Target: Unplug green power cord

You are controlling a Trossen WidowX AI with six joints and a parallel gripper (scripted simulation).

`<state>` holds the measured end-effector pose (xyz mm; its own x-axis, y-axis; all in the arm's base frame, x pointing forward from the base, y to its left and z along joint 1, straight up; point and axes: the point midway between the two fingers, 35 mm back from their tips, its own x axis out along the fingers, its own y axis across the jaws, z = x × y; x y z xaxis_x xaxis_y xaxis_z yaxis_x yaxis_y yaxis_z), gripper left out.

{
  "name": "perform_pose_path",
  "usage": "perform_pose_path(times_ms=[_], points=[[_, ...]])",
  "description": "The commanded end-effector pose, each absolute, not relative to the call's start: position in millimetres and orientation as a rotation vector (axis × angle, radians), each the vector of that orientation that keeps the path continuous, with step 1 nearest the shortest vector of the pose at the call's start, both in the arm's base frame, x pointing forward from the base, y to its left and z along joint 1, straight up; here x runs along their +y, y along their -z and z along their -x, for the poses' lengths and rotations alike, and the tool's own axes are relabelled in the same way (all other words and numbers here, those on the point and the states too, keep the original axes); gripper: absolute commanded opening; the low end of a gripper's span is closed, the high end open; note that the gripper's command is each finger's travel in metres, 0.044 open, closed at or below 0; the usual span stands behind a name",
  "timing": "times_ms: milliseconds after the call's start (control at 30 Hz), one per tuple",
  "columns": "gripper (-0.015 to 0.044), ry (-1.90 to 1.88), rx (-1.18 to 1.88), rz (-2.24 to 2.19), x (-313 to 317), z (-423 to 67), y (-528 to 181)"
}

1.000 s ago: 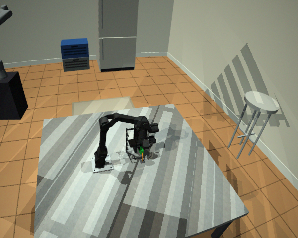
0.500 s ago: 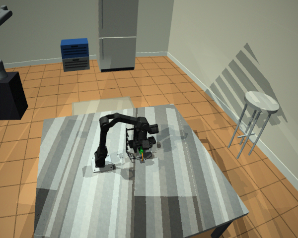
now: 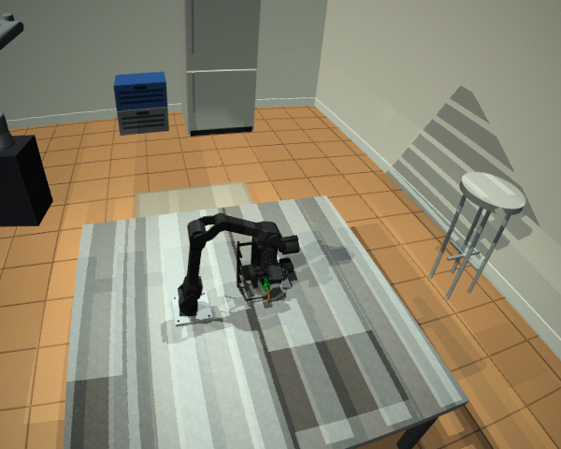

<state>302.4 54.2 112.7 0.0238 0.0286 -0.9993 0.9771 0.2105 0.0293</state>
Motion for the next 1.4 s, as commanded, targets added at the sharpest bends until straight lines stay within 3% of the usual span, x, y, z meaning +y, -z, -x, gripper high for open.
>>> perform_pose_path(times_ms=[0, 767, 1300, 1367], points=[[0.0000, 1.036, 1.274, -1.076, 39, -307, -114], [0.0000, 1.041, 1.269, -1.073, 2, -312, -116], [0.0420, 1.043, 1.268, -1.073, -1, -311, -116], [0.0440, 1.044, 1.267, -1.071, -19, -315, -120]])
